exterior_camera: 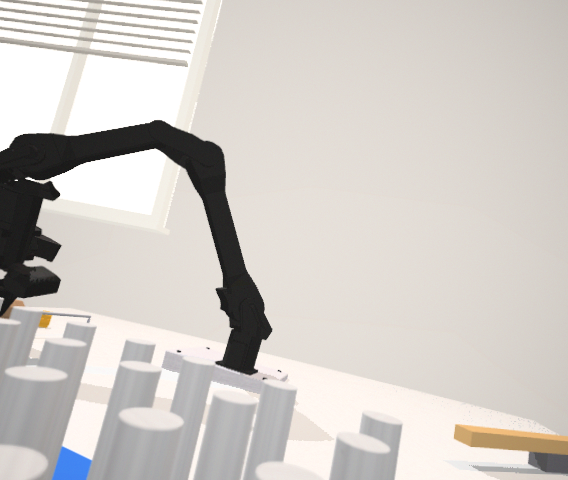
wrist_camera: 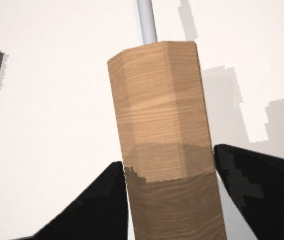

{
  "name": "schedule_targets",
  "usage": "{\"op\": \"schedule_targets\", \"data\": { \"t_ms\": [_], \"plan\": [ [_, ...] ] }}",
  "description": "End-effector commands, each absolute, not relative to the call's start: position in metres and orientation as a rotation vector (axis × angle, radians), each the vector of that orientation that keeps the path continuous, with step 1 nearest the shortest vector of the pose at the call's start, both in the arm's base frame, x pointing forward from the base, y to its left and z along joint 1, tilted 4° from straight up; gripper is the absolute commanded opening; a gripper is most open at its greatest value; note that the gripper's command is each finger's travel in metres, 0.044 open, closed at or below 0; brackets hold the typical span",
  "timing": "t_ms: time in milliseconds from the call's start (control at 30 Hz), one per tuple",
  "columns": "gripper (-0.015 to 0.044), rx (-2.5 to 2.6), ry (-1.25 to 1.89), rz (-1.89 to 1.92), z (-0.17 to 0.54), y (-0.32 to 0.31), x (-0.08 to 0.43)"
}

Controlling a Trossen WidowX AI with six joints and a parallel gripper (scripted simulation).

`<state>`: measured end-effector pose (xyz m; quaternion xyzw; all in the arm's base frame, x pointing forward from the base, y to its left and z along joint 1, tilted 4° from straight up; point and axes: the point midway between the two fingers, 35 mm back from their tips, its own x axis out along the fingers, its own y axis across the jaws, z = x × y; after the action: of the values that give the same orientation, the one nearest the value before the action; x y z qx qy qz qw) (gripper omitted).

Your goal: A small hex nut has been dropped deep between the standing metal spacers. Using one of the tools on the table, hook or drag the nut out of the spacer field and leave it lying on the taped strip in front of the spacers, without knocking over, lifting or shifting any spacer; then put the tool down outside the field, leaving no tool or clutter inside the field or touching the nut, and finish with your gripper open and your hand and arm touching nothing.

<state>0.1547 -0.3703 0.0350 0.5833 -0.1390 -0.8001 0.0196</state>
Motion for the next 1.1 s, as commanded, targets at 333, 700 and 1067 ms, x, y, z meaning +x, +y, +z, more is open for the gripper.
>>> {"op": "schedule_targets", "data": {
  "t_ms": [333, 700, 1067],
  "plan": [
    [0.0, 1.799, -0.43, -2.494, 0.023, -0.366, 0.151],
    [0.0, 1.799, -0.43, -2.494, 0.016, -0.364, 0.15],
    [0.0131, 1.81, -0.431, -2.483, 0.016, -0.365, 0.152]
  ]
}}
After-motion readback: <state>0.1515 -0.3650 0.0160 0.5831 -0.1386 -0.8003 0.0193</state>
